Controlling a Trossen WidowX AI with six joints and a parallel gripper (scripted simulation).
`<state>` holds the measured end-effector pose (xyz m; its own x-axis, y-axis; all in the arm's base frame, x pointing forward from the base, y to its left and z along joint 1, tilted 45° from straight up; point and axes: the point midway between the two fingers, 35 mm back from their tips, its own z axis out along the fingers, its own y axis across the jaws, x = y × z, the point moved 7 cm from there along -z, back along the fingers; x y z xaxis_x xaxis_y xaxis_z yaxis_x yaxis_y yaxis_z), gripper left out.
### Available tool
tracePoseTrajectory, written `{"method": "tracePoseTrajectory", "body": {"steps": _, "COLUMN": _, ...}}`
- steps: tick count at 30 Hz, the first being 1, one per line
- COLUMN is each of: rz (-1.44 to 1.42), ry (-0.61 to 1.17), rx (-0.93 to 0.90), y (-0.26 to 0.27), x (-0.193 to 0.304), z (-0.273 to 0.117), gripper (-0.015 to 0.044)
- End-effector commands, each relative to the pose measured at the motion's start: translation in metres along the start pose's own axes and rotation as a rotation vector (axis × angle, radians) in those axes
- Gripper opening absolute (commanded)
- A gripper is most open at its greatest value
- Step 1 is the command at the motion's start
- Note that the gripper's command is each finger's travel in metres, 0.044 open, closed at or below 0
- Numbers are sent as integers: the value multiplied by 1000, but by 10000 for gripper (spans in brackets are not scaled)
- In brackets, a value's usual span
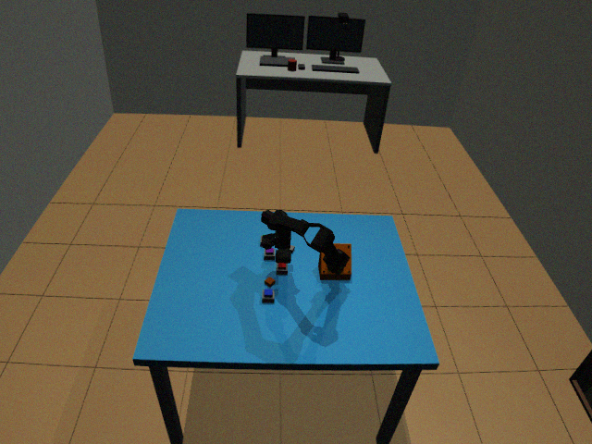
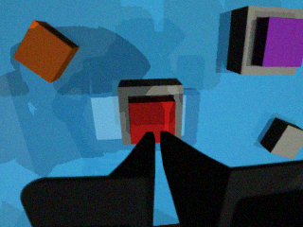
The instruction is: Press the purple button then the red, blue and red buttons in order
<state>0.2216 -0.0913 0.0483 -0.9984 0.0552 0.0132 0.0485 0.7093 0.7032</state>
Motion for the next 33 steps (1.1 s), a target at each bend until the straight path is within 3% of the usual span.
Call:
{"method": "tracePoseTrajectory", "body": {"steps": 1, "rz": -9, "ry": -2, "rx": 8, "y": 1, "x": -1, "z": -16, "gripper": 20}}
{"method": "tracePoseTrajectory", "body": {"steps": 6, "rz": -8, "ry": -1, "rx": 9, "y": 2, "x": 0, "z": -68, "gripper": 20}}
{"method": "tracePoseTrajectory", "body": {"steps": 13, "rz": -13, "ry": 0, "rx": 16, "y": 11, "x": -7, "z": -68, "gripper": 20}}
{"method": "tracePoseTrajectory", "body": {"steps": 23, "rz": -11, "ry": -3, "rx": 6, "y": 157, "x": -54, "z": -67, "gripper": 20}}
{"method": "tracePoseTrajectory", "body": {"steps": 33, "rz": -11, "ry": -3, "rx": 4, "y": 164, "x": -55, "z": -59, "gripper": 20}}
